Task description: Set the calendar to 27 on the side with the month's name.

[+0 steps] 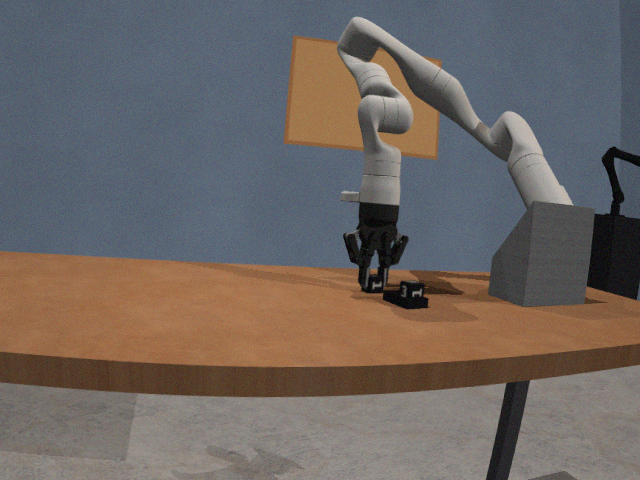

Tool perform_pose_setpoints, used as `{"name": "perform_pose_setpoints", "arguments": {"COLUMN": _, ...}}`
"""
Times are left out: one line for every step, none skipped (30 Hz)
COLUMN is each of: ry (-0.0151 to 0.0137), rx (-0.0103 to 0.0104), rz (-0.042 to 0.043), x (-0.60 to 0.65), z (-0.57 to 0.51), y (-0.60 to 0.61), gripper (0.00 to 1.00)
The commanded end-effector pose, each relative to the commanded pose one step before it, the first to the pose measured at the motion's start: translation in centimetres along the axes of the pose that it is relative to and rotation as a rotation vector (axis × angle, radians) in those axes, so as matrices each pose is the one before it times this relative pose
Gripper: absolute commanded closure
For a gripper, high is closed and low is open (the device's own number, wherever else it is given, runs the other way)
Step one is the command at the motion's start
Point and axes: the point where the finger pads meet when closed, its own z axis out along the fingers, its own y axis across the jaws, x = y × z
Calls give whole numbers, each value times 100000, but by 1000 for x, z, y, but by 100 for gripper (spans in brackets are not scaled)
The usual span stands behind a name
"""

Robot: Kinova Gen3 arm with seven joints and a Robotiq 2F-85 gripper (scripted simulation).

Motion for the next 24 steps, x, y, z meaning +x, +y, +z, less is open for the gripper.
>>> {"name": "perform_pose_setpoints", "arguments": {"ry": -7, "rx": 102, "rz": -1, "x": -5, "z": -33, "y": -37, "gripper": 72}}
{"name": "perform_pose_setpoints", "arguments": {"ry": 0, "rx": 0, "rz": 0, "x": 0, "z": 0, "y": 0, "gripper": 72}}
{"name": "perform_pose_setpoints", "arguments": {"ry": 0, "rx": 0, "rz": 0, "x": 0, "z": 0, "y": 0, "gripper": 72}}
{"name": "perform_pose_setpoints", "arguments": {"ry": 0, "rx": 0, "rz": 0, "x": 0, "z": 0, "y": 0, "gripper": 72}}
{"name": "perform_pose_setpoints", "arguments": {"ry": 0, "rx": 0, "rz": 0, "x": 0, "z": 0, "y": 0, "gripper": 72}}
{"name": "perform_pose_setpoints", "arguments": {"ry": 0, "rx": 0, "rz": 0, "x": 0, "z": 0, "y": 0, "gripper": 72}}
{"name": "perform_pose_setpoints", "arguments": {"ry": 0, "rx": 0, "rz": 0, "x": 0, "z": 0, "y": 0, "gripper": 72}}
{"name": "perform_pose_setpoints", "arguments": {"ry": 0, "rx": 0, "rz": 0, "x": 0, "z": 0, "y": 0, "gripper": 72}}
{"name": "perform_pose_setpoints", "arguments": {"ry": 0, "rx": 0, "rz": 0, "x": 0, "z": -4, "y": 0, "gripper": 72}}
{"name": "perform_pose_setpoints", "arguments": {"ry": 0, "rx": 0, "rz": 0, "x": 0, "z": -24, "y": 0, "gripper": 72}}
{"name": "perform_pose_setpoints", "arguments": {"ry": 1, "rx": 0, "rz": 1, "x": 0, "z": -60, "y": 0, "gripper": 72}}
{"name": "perform_pose_setpoints", "arguments": {"ry": 1, "rx": 0, "rz": 1, "x": 0, "z": -109, "y": 0, "gripper": 72}}
{"name": "perform_pose_setpoints", "arguments": {"ry": 0, "rx": 0, "rz": 0, "x": 0, "z": -166, "y": 0, "gripper": 72}}
{"name": "perform_pose_setpoints", "arguments": {"ry": 0, "rx": 0, "rz": 0, "x": 0, "z": -228, "y": 0, "gripper": 72}}
{"name": "perform_pose_setpoints", "arguments": {"ry": 0, "rx": 0, "rz": 0, "x": 0, "z": -293, "y": 0, "gripper": 72}}
{"name": "perform_pose_setpoints", "arguments": {"ry": 0, "rx": 0, "rz": 0, "x": 0, "z": 0, "y": 0, "gripper": 72}}
{"name": "perform_pose_setpoints", "arguments": {"ry": 0, "rx": 0, "rz": 0, "x": 0, "z": 0, "y": 0, "gripper": 72}}
{"name": "perform_pose_setpoints", "arguments": {"ry": 1, "rx": 0, "rz": 0, "x": 0, "z": -357, "y": 0, "gripper": 72}}
{"name": "perform_pose_setpoints", "arguments": {"ry": 0, "rx": 0, "rz": 0, "x": 0, "z": -418, "y": 0, "gripper": 72}}
{"name": "perform_pose_setpoints", "arguments": {"ry": 0, "rx": 0, "rz": 0, "x": 0, "z": -475, "y": 0, "gripper": 72}}
{"name": "perform_pose_setpoints", "arguments": {"ry": 0, "rx": 0, "rz": 0, "x": 0, "z": -526, "y": 0, "gripper": 72}}
{"name": "perform_pose_setpoints", "arguments": {"ry": 0, "rx": 0, "rz": 0, "x": 0, "z": -568, "y": 0, "gripper": 72}}
{"name": "perform_pose_setpoints", "arguments": {"ry": 0, "rx": 0, "rz": 0, "x": 0, "z": -602, "y": 0, "gripper": 72}}
{"name": "perform_pose_setpoints", "arguments": {"ry": -1, "rx": -1, "rz": -1, "x": 0, "z": -626, "y": 1, "gripper": 72}}
